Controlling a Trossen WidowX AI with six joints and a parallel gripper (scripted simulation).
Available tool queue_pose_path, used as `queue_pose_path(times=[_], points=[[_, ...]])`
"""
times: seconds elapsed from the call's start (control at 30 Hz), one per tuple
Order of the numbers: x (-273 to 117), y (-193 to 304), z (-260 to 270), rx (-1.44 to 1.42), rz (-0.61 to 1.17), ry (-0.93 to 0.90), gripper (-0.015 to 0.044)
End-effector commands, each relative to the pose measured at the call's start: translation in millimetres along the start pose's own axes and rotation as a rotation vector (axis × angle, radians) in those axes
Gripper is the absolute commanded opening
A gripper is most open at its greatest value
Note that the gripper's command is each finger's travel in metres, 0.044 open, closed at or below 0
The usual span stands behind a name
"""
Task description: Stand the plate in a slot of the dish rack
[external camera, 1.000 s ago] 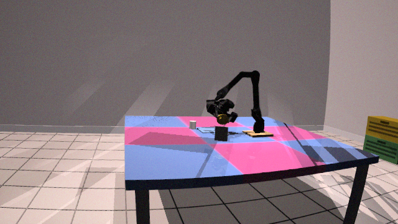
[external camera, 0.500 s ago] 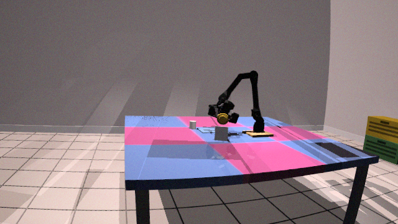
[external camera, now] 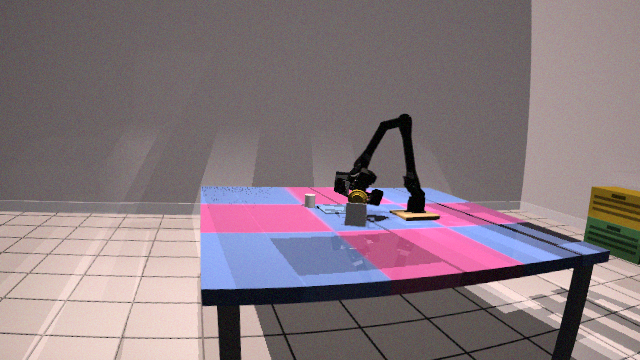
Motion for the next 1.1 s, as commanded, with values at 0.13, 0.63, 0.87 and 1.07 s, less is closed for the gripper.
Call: queue_pose_path(times=[0.13,0.63,0.87,1.07], points=[[6.7,25.0,4.5,0.001,0.0,0.0,0.0],[5.9,21.7,2.4,0.004,-0.001,0.0,0.0],[5.9,21.8,2.7,0.004,-0.002,0.0,0.0184],[5.9,21.8,2.7,0.004,-0.002,0.0,0.0341]])
Point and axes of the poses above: the point midway between the two fingers, 35 mm back from their tips, its own x axis out along the fingers, its own z axis across the jaws, y = z × x, the point moved 4 cm from there along -x, back along the fingers, and after that the axes turned 12 degrees about x, right-handed, at the moved point
